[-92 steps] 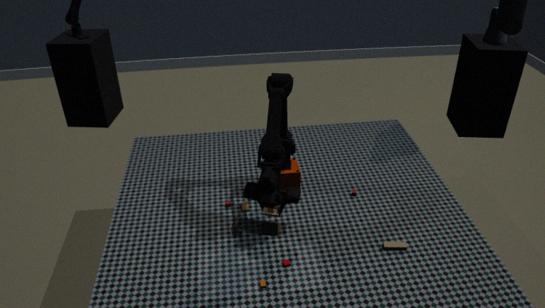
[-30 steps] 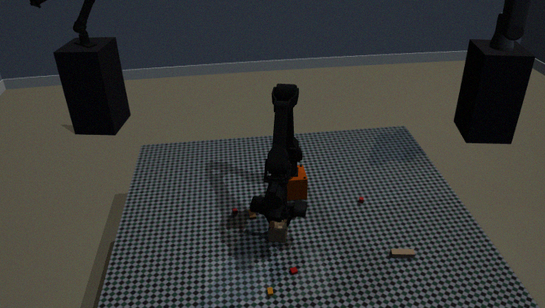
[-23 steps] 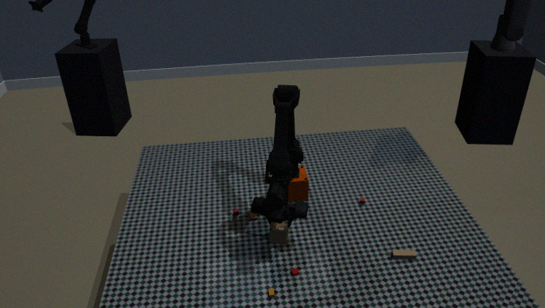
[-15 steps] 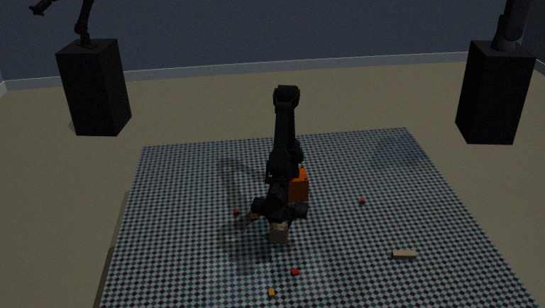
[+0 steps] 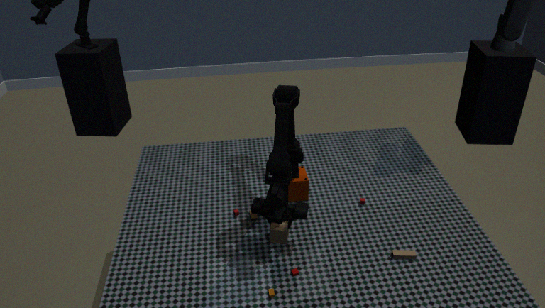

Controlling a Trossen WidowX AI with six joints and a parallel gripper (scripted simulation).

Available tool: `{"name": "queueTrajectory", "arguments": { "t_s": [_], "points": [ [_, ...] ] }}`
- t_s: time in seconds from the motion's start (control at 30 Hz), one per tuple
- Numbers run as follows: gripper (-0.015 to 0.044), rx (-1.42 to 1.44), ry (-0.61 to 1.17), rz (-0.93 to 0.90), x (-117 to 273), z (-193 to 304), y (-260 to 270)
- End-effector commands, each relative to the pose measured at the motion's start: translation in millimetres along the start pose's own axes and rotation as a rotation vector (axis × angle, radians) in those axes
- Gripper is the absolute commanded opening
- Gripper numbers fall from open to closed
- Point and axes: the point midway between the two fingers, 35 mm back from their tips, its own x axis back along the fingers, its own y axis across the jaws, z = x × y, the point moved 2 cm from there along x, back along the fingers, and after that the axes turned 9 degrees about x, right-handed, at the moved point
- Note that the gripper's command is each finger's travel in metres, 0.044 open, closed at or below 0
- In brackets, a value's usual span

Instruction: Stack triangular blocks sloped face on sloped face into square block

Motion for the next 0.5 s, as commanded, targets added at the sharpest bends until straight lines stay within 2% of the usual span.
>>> {"name": "queueTrajectory", "arguments": {
  "t_s": [0.0,0.03,0.47],
  "points": [
    [0.0000,-0.002,0.001,0.003,-0.4,0.4,-0.1],
    [0.0000,-0.003,0.002,0.004,-0.7,0.6,-0.2],
    [0.0341,0.000,0.000,0.000,0.0,0.0,0.0]
  ]
}}
